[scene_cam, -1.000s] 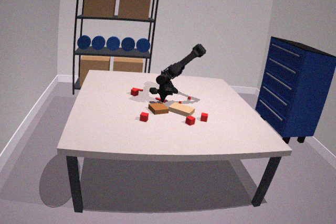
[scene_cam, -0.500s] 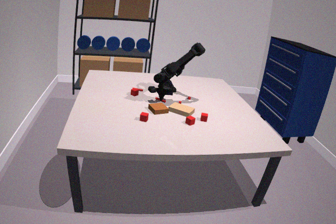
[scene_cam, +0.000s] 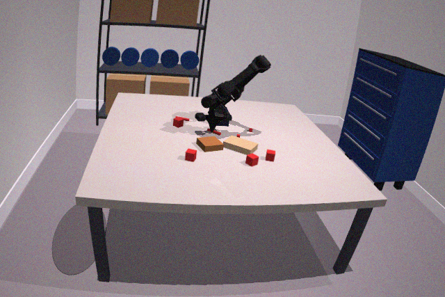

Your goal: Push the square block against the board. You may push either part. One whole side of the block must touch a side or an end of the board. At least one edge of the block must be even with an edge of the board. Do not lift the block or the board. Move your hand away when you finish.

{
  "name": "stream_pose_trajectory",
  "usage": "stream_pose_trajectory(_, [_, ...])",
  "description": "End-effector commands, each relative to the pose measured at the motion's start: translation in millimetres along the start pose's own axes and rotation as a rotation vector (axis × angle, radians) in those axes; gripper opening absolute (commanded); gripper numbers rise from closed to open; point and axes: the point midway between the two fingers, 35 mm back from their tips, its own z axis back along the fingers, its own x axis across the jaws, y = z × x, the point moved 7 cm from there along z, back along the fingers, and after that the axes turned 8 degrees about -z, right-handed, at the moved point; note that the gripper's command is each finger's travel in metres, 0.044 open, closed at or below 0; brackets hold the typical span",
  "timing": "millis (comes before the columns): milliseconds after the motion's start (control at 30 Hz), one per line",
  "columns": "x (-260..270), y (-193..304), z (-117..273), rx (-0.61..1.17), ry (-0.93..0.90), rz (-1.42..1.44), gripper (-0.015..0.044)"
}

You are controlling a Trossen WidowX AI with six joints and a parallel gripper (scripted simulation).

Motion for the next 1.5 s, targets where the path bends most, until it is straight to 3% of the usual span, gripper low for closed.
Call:
stream_pose_trajectory(0, [0.9,9.5,-1.2,0.006,-0.002,-0.002,0.0000])
stream_pose_trajectory(1467, [1.2,15.0,-1.5,0.006,-0.003,-0.002,0.0000])
